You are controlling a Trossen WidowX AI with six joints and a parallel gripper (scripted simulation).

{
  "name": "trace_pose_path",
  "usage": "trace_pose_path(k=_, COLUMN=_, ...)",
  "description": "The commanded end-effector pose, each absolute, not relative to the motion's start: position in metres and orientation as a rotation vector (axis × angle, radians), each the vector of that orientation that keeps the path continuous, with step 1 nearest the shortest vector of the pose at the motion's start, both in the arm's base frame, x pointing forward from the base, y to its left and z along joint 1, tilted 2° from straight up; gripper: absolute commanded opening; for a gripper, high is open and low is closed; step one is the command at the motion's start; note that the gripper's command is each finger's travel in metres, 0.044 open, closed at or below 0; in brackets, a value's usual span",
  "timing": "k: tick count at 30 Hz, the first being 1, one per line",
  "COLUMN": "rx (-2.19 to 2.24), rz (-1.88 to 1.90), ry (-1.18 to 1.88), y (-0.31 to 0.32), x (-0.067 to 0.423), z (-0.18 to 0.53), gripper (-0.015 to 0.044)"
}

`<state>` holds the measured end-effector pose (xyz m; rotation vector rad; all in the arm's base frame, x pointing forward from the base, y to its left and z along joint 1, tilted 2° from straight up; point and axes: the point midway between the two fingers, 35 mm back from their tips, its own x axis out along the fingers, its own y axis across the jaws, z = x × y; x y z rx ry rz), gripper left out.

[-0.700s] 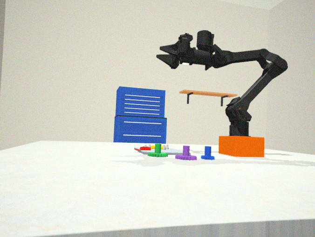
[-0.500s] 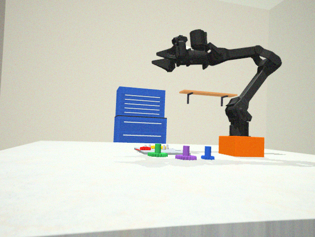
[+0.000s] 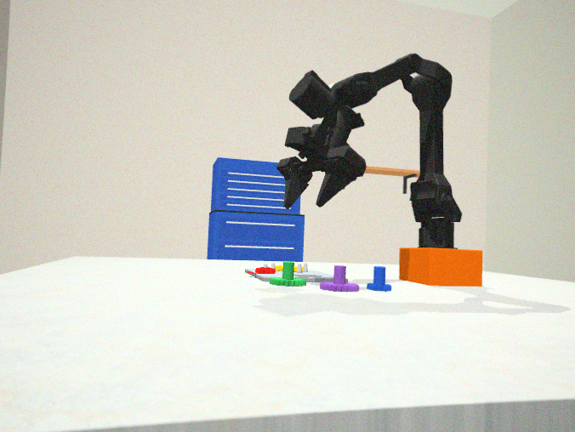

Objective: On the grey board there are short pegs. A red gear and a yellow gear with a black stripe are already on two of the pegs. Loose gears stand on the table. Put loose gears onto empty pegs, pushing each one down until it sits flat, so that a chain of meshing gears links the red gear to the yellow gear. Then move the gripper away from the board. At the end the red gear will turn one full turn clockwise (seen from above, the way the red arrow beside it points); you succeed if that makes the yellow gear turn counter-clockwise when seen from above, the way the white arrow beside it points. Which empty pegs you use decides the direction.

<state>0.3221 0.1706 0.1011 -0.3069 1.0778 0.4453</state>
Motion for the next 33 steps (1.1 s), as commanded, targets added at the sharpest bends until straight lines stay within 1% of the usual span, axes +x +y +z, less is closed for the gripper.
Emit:
trace_pose_path(k=1, rx=-0.444, rz=0.513, ry=1.274, y=0.194, x=0.297, z=0.066, gripper=0.044)
trace_pose_path(k=4, rx=-0.567, rz=0.558, ry=1.437, y=0.206, x=0.273, z=0.04, gripper=0.044)
trace_pose_path(k=6, rx=-0.596, rz=0.567, ry=1.473, y=0.208, x=0.268, z=0.034, gripper=0.044)
trace_pose_path(k=33, rx=-0.596, rz=0.567, ry=1.473, y=0.207, x=0.271, z=-0.008, gripper=0.044)
